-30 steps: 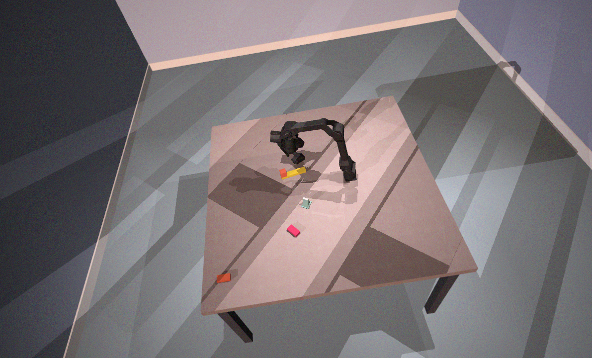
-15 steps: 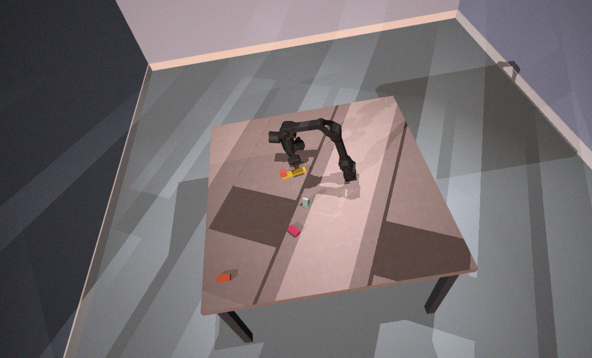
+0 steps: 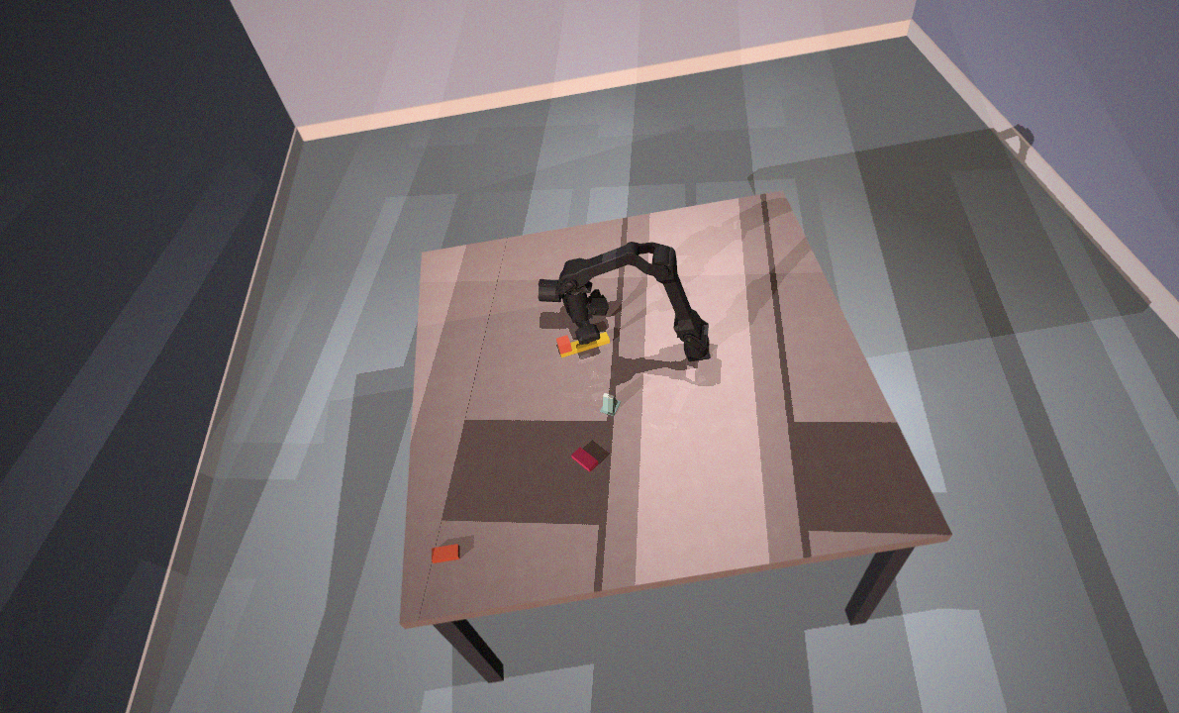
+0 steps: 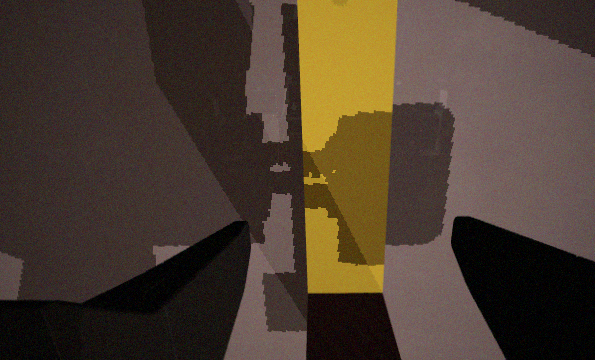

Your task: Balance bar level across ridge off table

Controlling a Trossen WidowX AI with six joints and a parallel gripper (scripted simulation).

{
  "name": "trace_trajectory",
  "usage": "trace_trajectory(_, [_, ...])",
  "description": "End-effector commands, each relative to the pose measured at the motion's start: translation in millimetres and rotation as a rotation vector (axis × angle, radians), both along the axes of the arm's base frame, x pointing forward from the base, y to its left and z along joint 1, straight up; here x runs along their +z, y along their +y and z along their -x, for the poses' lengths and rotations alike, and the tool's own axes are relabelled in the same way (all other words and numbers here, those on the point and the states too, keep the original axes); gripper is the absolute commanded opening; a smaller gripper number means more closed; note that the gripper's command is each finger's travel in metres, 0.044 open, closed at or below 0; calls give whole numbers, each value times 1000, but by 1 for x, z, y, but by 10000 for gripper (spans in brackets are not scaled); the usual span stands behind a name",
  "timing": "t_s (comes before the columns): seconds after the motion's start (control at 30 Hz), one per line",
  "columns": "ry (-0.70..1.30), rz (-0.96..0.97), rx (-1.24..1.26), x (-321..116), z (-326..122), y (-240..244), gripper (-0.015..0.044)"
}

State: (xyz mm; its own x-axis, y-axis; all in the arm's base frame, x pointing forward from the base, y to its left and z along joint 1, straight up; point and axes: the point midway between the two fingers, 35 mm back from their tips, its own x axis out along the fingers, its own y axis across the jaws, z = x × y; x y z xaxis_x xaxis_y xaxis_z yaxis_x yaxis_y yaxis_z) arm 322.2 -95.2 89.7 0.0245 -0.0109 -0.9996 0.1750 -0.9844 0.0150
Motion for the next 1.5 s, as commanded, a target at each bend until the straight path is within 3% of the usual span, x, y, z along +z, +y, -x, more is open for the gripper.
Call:
trace_trajectory(0.0, [-1, -4, -4, -16, 2, 1, 315])
trace_trajectory(1.27, [-1, -4, -4, -42, 1, 1, 315])
trace_trajectory(1.47, [1, 0, 0, -41, 1, 0, 157])
